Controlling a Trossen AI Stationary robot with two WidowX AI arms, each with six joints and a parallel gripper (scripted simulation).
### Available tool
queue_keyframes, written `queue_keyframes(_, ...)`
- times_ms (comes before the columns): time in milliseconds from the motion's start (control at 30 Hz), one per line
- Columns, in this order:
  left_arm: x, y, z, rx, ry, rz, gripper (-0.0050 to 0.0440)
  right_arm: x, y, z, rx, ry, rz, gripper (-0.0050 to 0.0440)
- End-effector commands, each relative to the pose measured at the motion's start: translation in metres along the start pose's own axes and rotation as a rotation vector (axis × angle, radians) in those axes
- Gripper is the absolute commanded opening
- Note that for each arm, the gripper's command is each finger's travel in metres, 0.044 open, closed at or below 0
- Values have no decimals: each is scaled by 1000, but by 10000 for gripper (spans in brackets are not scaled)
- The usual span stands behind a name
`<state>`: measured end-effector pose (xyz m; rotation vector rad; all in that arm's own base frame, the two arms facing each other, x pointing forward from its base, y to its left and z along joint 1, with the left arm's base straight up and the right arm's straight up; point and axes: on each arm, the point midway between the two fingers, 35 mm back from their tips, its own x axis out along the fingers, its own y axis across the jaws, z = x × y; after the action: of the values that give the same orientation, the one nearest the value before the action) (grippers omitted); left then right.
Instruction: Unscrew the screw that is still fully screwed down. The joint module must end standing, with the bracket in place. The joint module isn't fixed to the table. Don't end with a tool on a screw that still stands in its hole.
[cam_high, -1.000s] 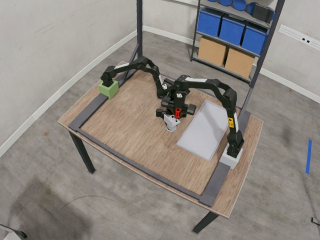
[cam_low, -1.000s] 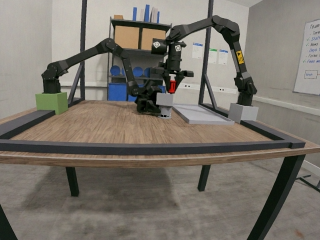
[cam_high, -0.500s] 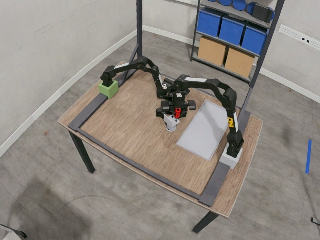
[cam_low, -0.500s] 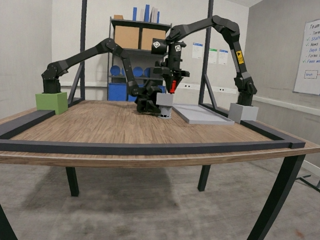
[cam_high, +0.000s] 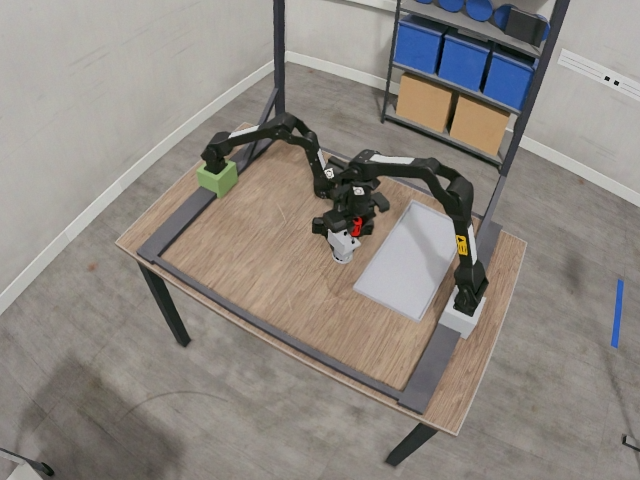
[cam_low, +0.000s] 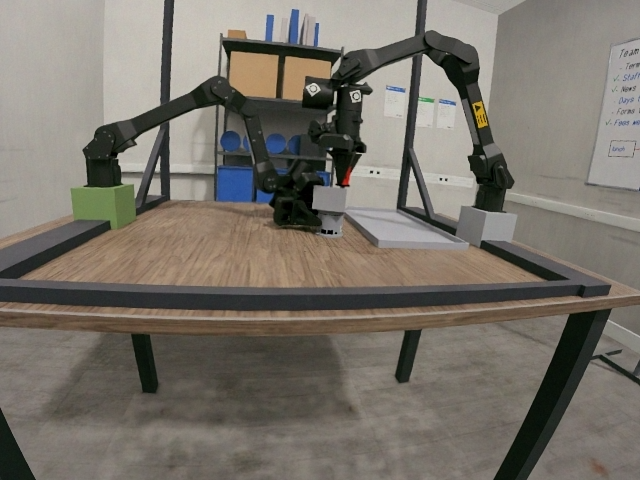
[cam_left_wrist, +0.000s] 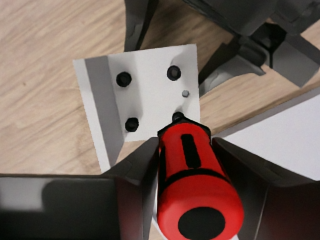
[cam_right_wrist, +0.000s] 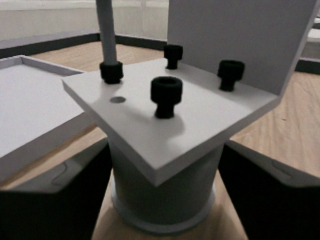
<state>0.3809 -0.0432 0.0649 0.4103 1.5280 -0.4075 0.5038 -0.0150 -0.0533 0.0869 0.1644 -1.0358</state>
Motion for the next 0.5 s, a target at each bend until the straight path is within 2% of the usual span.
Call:
queue_keyframes(0,-5,3,2,-104,-11,8,130,2,5,15,35,-12,0,245)
queue_keyframes(333,-5,3,2,-518,-12,3,130,2,5,15,35,-12,0,245)
queue_keyframes(467,-5,3,2,-517,-12,3,130,2,5,15,35,-12,0,245)
